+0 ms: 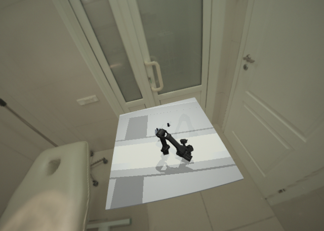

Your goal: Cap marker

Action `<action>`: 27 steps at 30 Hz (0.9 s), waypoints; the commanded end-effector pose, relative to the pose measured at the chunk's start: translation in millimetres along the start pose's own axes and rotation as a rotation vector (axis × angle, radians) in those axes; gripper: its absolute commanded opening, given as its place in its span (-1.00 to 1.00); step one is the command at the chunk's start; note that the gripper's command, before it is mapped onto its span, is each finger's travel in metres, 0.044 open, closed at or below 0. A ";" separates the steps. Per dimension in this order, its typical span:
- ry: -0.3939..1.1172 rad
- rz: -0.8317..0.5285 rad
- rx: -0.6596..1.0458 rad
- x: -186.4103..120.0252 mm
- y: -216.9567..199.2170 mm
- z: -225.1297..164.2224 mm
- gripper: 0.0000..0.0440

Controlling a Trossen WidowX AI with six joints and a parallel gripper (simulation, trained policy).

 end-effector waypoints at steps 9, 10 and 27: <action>0.061 -0.026 -0.047 3.5 1.5 9.0 0.00; 0.068 -0.029 -0.055 4.0 1.6 10.2 0.00; 0.177 -0.071 -0.215 11.0 5.8 34.5 0.15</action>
Point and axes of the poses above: the point midway between the two fingers, 35 mm back from their tips, its own x axis out along the fingers, its own y axis across the jaws, z = x × y, the point moved 4 cm from there along -x, back along the fingers, and after that the axes turned 4 degrees about -x, right-handed, at the moved point
